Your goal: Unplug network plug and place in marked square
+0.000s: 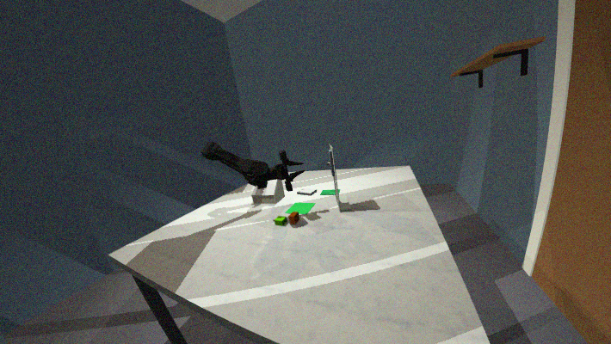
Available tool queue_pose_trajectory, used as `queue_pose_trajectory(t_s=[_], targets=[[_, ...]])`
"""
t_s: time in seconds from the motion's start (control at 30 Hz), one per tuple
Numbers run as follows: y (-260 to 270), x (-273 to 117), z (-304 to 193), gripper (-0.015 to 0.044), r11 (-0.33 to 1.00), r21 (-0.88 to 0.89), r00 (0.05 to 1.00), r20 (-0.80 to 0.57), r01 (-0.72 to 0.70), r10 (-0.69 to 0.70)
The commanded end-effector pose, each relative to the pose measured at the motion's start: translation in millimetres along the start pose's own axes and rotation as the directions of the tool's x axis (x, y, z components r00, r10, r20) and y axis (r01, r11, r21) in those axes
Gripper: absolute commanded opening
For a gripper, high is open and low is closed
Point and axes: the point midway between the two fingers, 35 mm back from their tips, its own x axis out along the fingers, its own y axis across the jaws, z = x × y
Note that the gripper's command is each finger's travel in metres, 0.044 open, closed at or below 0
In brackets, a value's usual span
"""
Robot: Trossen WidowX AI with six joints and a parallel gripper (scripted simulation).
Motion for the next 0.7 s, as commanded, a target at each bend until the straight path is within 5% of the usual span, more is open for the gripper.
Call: queue_pose_trajectory(t_s=[0.0, 0.67], targets=[[-1, 7, 1, 0.0156, 1.000, 0.012, 1.000, -0.007, -0.002, 0.002], [0, 59, 14, 0.0156, 1.000, 0.014, 1.000, -0.005, -0.004, 0.005]])
